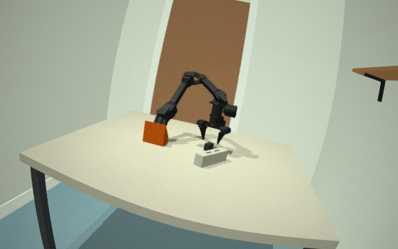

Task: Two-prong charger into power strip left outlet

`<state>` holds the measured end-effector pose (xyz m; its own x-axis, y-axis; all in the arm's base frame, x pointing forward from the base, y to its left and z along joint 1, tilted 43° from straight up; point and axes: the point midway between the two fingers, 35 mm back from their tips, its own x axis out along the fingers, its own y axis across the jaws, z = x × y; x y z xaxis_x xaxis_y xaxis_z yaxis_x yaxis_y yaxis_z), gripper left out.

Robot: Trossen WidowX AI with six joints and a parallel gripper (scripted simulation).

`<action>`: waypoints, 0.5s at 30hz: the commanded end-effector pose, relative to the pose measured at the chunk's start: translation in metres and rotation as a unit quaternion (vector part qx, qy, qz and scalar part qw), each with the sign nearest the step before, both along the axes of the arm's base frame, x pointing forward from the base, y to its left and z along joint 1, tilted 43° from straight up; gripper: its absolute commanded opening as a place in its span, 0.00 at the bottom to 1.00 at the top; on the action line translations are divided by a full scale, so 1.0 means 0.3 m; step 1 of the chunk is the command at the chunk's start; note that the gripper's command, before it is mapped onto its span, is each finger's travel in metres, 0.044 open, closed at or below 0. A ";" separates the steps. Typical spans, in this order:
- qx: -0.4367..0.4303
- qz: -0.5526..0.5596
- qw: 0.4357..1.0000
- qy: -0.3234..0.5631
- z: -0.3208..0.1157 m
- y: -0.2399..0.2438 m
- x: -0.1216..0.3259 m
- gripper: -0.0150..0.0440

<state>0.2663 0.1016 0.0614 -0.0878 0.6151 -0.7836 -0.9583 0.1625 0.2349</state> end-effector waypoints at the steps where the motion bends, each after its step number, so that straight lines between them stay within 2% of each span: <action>1: 0.001 0.000 1.000 0.009 -0.025 0.018 -0.010 1.00; 15: 0.002 0.000 1.000 0.009 -0.081 0.070 -0.018 1.00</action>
<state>0.2646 0.1184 0.0438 -0.0866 0.6166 -0.7825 -0.9587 0.1618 0.2337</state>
